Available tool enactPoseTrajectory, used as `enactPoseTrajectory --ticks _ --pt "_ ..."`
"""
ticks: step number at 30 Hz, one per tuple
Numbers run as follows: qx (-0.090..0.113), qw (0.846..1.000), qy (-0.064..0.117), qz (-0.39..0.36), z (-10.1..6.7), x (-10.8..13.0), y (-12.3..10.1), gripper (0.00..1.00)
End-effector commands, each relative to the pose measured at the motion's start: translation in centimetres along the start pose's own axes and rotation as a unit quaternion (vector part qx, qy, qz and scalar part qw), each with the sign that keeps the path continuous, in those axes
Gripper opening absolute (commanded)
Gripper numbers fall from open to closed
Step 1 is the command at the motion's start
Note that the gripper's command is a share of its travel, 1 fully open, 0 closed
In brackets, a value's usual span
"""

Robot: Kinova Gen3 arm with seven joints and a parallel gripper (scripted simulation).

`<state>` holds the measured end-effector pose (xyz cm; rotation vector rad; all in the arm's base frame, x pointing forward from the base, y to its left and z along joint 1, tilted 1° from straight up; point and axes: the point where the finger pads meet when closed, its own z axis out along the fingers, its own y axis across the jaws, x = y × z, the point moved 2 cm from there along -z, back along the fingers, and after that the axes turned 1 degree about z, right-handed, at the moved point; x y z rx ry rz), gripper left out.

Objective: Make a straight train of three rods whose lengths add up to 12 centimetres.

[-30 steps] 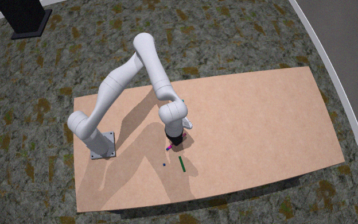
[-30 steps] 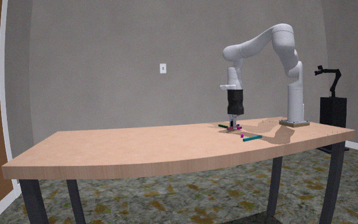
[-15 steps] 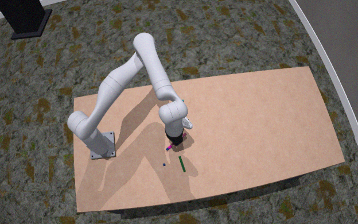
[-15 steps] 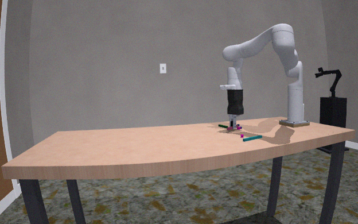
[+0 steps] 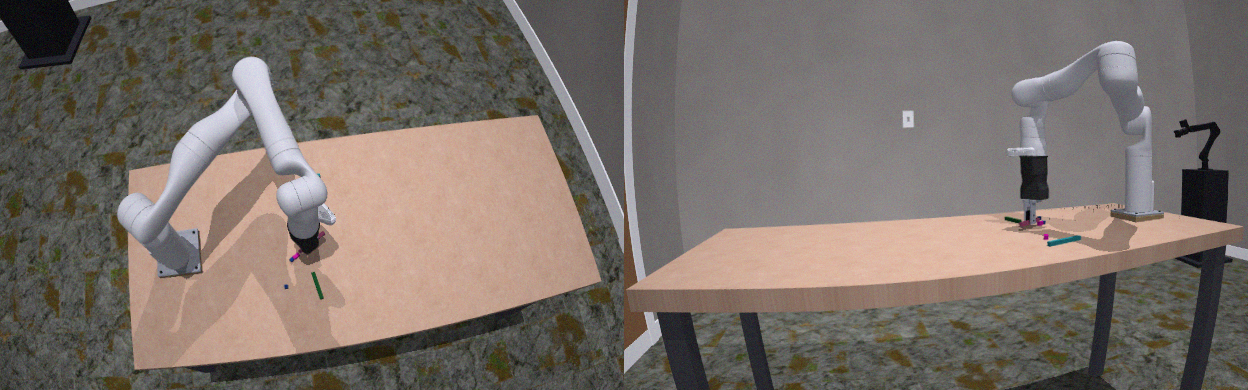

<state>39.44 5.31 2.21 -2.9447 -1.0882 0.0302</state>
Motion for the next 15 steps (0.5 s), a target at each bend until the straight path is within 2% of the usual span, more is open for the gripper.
enactPoseTrajectory --ticks 1,15 --pt "0.000 1.000 0.001 0.000 -0.06 0.04 0.02 0.24" --pt "0.000 1.000 0.001 0.000 0.63 0.04 0.02 0.24"
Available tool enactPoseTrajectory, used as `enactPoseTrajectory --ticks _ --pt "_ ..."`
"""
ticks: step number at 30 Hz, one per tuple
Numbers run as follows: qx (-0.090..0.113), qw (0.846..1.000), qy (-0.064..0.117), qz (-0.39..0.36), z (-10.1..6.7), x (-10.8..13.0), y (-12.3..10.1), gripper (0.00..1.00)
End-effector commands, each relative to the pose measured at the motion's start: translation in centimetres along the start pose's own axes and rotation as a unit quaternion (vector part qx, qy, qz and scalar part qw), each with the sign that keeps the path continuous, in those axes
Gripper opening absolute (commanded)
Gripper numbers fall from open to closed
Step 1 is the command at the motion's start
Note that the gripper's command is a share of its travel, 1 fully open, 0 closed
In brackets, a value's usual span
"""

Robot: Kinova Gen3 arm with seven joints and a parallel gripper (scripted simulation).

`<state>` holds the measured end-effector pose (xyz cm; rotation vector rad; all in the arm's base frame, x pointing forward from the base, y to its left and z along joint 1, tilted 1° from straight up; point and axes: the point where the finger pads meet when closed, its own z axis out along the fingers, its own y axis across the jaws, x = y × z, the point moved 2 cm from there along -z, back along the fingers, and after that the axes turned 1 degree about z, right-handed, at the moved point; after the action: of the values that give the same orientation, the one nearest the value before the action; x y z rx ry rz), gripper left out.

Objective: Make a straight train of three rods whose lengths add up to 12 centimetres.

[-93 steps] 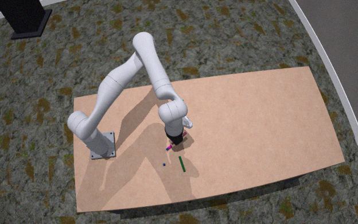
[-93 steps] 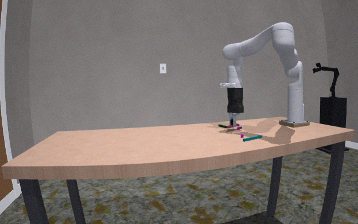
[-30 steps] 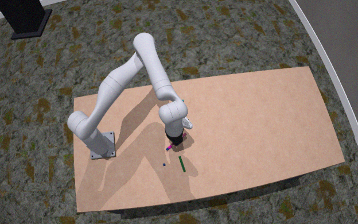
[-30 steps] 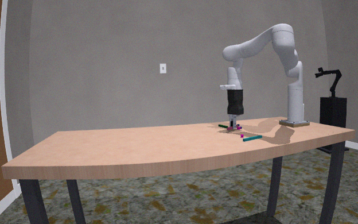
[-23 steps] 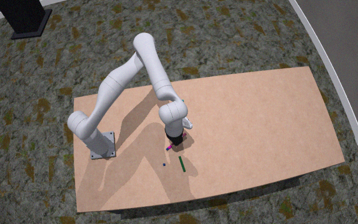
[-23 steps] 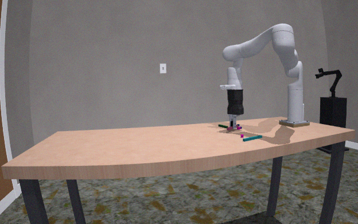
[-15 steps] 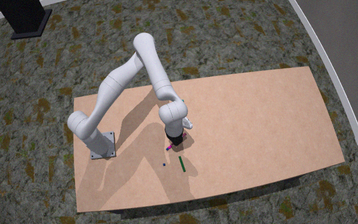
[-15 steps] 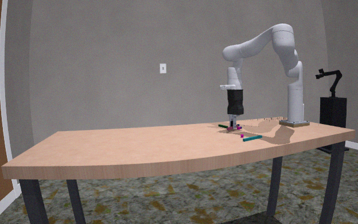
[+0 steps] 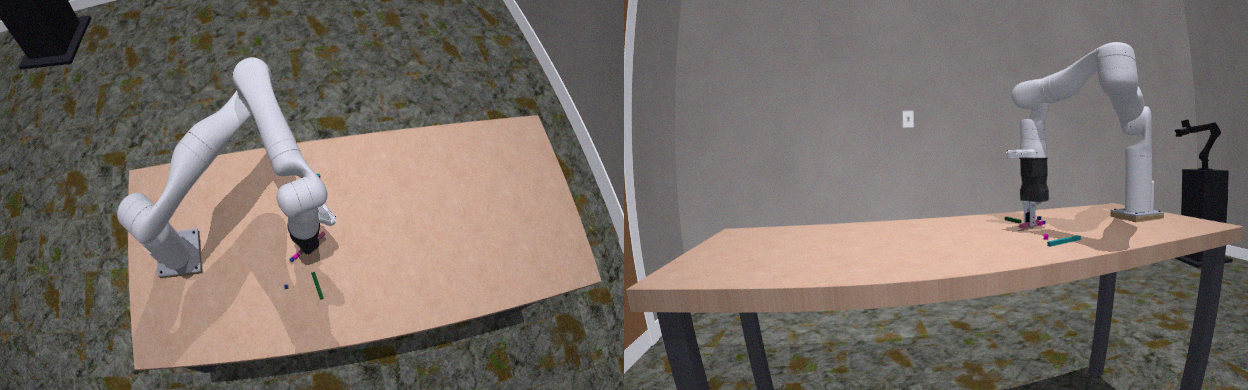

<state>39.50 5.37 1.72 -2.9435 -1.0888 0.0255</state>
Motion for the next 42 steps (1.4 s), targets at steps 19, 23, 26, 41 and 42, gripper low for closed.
enactPoseTrajectory --ticks 19,23,26,41,42 --pt "0.000 1.000 -0.001 0.000 0.65 -0.06 0.02 0.24" --pt "0.000 1.000 -0.001 0.000 0.65 -0.06 0.02 0.24" --pt "0.000 1.000 -0.001 0.000 0.65 -0.06 0.02 0.24" --pt "0.000 1.000 -0.001 0.000 0.65 -0.06 0.02 0.24" --pt "0.000 1.000 -0.001 0.000 0.65 -0.06 0.02 0.24"
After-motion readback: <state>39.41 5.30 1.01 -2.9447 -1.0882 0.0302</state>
